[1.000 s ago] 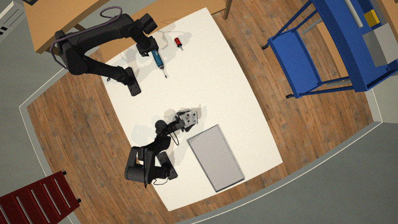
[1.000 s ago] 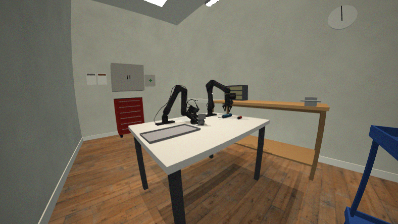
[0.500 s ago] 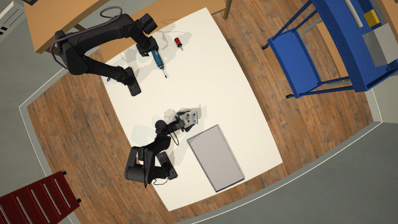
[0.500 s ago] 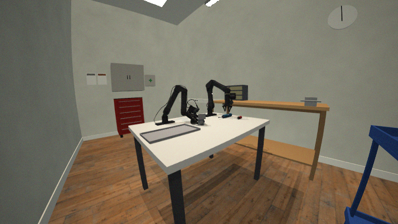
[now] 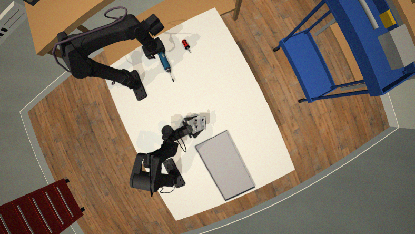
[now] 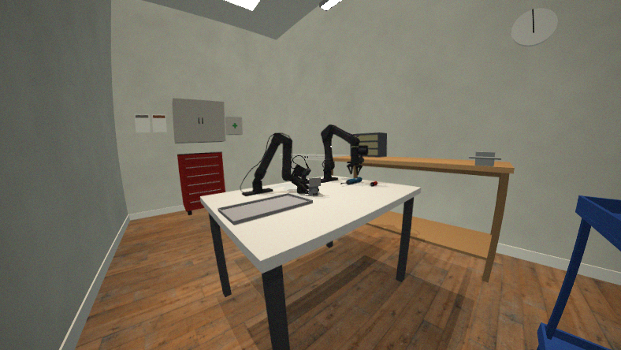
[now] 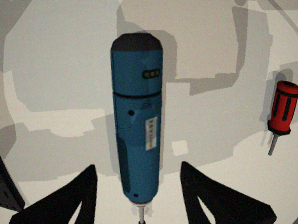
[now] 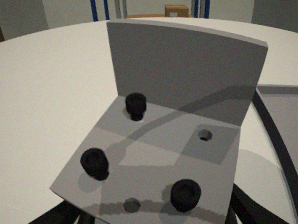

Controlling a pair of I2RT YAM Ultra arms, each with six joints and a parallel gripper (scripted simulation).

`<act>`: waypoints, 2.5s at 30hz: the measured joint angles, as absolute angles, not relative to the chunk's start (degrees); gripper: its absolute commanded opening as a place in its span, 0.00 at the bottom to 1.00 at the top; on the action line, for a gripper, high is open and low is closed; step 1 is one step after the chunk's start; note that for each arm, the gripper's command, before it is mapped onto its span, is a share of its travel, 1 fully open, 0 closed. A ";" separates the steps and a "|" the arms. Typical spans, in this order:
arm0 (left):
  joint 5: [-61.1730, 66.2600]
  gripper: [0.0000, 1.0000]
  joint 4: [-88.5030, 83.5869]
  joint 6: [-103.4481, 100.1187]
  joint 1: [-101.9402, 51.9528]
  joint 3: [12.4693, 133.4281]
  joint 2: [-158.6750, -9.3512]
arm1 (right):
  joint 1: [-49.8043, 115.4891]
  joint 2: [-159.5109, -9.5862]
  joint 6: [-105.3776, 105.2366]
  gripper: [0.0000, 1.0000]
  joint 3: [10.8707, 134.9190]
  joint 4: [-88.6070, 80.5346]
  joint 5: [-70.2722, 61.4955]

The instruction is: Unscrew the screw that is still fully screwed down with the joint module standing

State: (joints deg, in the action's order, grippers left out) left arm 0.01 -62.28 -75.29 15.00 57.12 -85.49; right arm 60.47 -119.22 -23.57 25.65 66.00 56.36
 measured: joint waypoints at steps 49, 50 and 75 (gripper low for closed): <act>0.01 0.65 -62.28 -75.29 15.00 57.12 -85.49 | 72.49 -108.95 -36.01 0.86 22.09 50.11 65.89; 0.01 0.65 -62.28 -75.29 15.00 57.12 -85.49 | 72.51 -108.92 -36.21 0.86 22.09 49.76 65.95; 0.01 0.65 -62.28 -75.29 15.00 57.12 -85.49 | 72.49 -101.91 -36.86 0.86 22.06 43.81 66.24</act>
State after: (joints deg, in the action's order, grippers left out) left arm 0.01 -62.28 -75.29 15.00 57.12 -85.49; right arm 72.49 -101.91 -36.86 22.06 43.81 66.24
